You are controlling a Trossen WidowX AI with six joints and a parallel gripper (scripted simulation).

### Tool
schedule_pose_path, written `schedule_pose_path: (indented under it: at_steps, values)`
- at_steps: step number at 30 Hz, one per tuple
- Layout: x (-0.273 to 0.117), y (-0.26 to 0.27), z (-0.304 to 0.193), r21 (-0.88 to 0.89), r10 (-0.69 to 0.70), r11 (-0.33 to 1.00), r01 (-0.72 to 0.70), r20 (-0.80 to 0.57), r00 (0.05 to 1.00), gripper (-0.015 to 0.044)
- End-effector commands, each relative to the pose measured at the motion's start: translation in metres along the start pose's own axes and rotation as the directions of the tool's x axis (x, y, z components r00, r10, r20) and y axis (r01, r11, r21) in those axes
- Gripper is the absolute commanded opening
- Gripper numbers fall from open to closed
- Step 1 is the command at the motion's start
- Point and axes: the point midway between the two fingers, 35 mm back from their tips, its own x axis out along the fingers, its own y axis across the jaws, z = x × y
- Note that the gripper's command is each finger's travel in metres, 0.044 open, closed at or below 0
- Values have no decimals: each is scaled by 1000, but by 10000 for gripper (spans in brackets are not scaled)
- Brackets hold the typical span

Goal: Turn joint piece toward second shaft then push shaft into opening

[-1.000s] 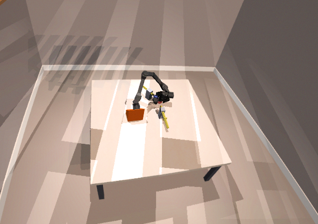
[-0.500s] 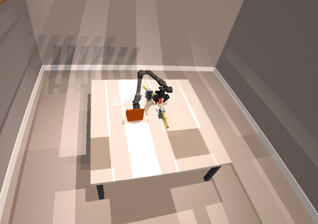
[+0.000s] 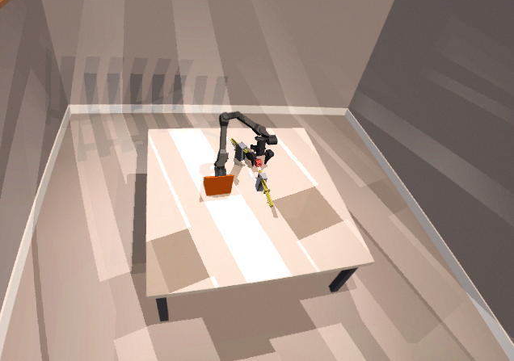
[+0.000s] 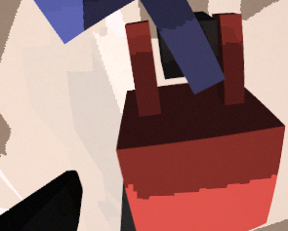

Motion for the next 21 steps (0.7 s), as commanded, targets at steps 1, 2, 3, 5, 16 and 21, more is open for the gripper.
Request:
schedule_pose_path:
  at_steps: [1,2,3,5,16,21]
  values:
    - [-4,-1,-2,50,2,999,-2,4,1000,440]
    - [-7,-1,-3,84,3,996,-3,7,1000,440]
    - [-9,-2,-4,119,4,993,-5,9,1000,440]
    - [-15,-3,-6,187,6,982,-8,14,1000,440]
    - [-47,-5,-16,537,11,843,-35,47,999,440]
    - [-61,-6,-20,674,10,737,-51,64,998,440]
